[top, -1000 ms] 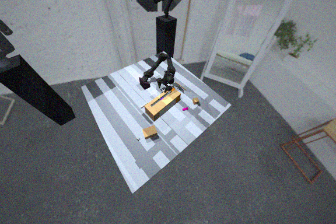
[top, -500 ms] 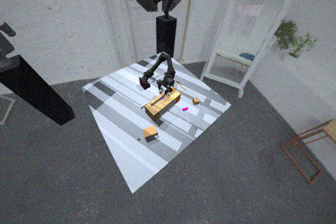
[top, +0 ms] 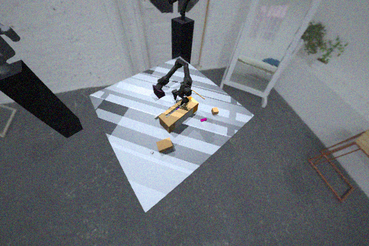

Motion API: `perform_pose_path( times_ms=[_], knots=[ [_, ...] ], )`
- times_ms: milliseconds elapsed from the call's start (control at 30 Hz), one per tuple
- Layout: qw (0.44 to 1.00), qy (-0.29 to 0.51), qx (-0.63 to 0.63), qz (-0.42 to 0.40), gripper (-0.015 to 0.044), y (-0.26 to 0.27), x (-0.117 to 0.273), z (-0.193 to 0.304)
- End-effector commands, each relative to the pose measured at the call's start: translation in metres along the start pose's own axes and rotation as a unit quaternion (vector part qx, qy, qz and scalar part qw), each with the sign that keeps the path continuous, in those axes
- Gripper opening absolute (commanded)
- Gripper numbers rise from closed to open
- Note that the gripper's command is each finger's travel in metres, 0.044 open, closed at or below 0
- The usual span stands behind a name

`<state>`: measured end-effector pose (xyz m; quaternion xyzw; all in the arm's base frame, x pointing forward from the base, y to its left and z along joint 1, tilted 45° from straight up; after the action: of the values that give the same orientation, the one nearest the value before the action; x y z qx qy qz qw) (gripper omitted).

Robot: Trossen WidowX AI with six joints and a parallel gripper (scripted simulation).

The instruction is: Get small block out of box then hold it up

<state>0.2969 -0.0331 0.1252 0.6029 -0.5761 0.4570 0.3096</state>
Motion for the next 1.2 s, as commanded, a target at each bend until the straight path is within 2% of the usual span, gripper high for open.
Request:
perform_pose_path(
  times_ms=[0,500,633,1167],
  knots=[
    [1.0,-0.004,-0.003,-0.004,0.04,0.001,-0.009,-0.003],
    [1.0,-0.005,-0.003,-0.003,0.04,0.0,-0.031,-0.011],
    [1.0,-0.002,0.0,0.001,0.04,-0.001,-0.025,-0.01],
    [1.0,-0.001,0.0,0.0,0.04,0.005,-0.04,0.027]
  ],
)
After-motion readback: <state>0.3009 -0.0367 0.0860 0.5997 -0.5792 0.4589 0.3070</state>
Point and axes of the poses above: the point midway between the two fingers, 35 mm back from their tips, its own x axis back along the fingers, its own y axis across the jaws, z = x × y, the point moved 5 cm from there along x, back along the fingers, and after that the axes turned 8 degrees about x, right-handed, at the moved point
